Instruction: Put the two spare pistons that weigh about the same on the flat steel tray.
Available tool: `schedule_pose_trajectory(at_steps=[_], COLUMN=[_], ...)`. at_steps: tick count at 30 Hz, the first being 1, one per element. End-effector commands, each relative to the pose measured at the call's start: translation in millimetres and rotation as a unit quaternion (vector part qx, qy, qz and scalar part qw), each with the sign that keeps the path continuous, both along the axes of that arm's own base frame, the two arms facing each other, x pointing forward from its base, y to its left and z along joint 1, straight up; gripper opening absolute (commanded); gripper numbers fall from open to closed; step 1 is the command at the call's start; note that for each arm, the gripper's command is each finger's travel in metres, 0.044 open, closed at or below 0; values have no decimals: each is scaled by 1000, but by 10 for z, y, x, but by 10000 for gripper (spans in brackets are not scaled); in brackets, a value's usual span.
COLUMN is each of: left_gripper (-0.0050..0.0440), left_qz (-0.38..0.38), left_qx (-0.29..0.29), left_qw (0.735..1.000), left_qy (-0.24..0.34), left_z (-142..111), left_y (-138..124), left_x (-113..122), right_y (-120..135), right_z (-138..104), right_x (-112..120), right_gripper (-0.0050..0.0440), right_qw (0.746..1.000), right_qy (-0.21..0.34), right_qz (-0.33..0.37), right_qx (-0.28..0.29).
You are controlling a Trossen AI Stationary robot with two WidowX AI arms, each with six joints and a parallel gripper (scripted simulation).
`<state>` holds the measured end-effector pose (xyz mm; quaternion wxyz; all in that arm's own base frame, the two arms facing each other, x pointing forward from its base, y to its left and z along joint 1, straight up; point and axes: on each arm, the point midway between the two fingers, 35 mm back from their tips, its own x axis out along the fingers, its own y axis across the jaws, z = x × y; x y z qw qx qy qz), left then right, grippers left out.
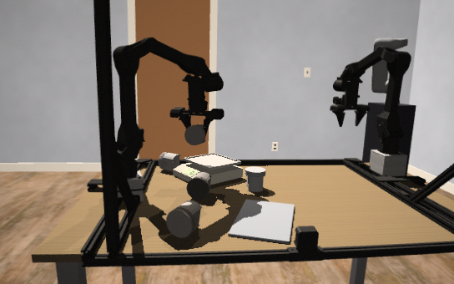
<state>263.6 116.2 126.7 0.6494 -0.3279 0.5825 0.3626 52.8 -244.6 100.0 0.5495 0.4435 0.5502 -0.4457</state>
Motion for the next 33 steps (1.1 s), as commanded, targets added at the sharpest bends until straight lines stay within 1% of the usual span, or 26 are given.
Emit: schedule_pose_trajectory(at_steps=[1, 6, 12, 14, 20, 29, 31, 33], left_gripper=[158, 158, 158, 158, 158, 158, 158, 158], left_qz=[-39, -104, -182, -182, -259, -373, -373, -397], left_qx=[-4, -11, -19, -19, -26, -22, -22, -21], left_qw=[999, 994, 983, 983, 965, 927, 927, 917], left_qy=[0, 9, 20, 20, 31, 37, 37, 38], left_z=[36, 36, 36, 36, 36, 36, 36, 36], left_y=[13, 13, 13, 13, 13, -410, -410, -504], left_x=[31, 31, 31, 31, 31, -124, -124, -158], right_y=[3, 3, 3, 3, 3, 3, 3, 3], right_z=[0, 0, 0, 0, 0, 0, 0, 0], right_x=[4, 4, 4, 4, 4, 4, 4, 4], right_gripper=[440, 440, 440, 440, 440, 440, 440, 440], right_qw=[1000, 1000, 1000, 1000, 1000, 1000, 1000, 1000], right_qy=[-1, -1, -1, -1, -1, -1, -1, -1], right_qz=[2, 2, 2, 2, 2, 2, 2, 2], right_qx=[1, 1, 1, 1, 1, 1, 1, 1])
